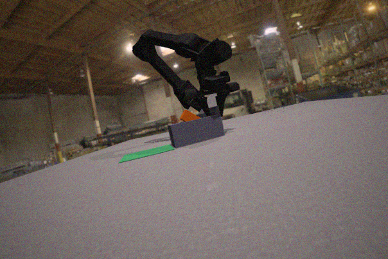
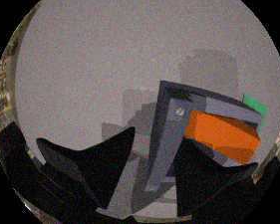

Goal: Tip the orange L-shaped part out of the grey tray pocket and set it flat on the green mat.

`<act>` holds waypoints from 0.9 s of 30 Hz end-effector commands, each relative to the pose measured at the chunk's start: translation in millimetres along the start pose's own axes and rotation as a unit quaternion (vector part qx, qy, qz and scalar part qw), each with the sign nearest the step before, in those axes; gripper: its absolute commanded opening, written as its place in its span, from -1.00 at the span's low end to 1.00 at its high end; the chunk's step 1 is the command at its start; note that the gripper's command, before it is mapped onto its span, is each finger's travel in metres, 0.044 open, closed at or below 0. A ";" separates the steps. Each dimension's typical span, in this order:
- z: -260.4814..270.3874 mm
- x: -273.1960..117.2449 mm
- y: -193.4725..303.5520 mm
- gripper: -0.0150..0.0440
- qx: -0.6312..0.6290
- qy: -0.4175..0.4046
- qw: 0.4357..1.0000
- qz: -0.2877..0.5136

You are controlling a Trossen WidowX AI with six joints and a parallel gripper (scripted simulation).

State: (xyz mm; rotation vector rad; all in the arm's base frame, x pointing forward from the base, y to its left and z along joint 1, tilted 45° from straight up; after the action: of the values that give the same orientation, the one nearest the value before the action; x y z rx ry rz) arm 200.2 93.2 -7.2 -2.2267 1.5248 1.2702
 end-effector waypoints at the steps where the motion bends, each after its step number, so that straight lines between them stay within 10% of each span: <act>1: -2.2 -30.9 -6.0 0.12 0.005 -0.004 1.000 -0.008; 7: -10.3 -91.4 0.0 0.12 0.004 -0.004 1.000 -0.007; 27: -10.1 -87.9 0.2 0.12 0.002 -0.001 1.000 -0.006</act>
State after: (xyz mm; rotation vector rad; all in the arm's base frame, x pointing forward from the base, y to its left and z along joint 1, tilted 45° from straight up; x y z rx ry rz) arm 195.2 148.5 62.0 -2.2277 1.5100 1.2647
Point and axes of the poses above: the point midway between the two fingers, 35 mm back from their tips, its own x axis out along the fingers, its own z axis across the jaws, y = z × x, the point moved 4 cm from there along -x, back along the fingers, and after that the axes turned 3 degrees about -x, right-handed, at the moved point
